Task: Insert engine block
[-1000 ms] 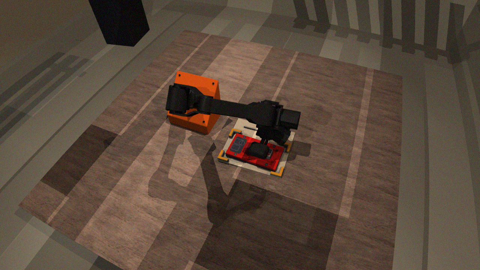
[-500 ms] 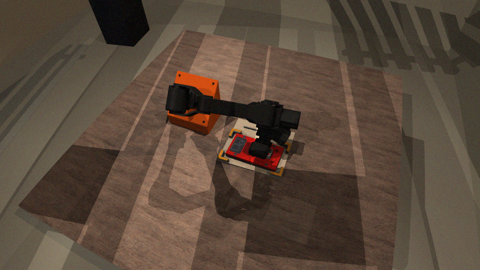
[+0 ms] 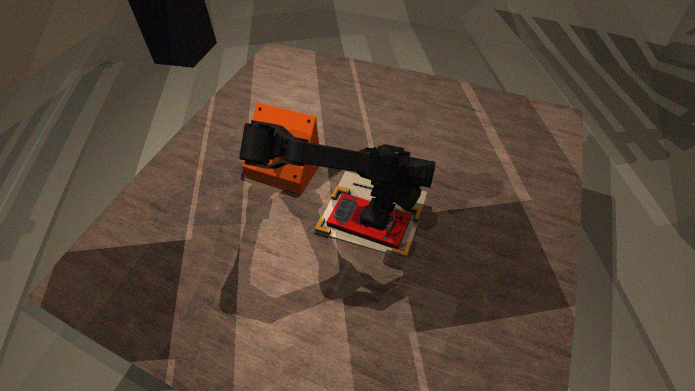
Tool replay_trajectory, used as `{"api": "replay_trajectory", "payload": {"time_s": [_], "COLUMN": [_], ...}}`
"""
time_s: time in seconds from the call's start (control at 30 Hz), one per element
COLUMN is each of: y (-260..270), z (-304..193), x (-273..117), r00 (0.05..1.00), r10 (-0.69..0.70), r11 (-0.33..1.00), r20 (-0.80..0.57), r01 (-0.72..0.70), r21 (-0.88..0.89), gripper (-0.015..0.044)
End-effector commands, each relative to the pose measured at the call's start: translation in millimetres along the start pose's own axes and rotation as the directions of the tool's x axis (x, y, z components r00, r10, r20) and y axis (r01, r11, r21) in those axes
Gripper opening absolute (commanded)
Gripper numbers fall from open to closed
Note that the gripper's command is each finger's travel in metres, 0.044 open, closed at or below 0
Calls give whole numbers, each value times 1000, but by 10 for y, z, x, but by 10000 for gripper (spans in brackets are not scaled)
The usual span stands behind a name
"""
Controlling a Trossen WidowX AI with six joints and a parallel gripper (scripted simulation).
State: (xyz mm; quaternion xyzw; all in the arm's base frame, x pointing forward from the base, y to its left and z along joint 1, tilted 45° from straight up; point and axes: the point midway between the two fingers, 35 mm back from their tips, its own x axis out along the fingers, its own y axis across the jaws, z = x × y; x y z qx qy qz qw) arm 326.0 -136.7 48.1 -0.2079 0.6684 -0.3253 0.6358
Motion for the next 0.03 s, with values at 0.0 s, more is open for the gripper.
{"api": "replay_trajectory", "payload": {"time_s": [0.0], "y": [-10], "z": [3], "x": [-7], "r00": [1000], "r10": [-4], "r11": [1000], "r20": [2], "r01": [4], "r21": [4], "gripper": [0]}}
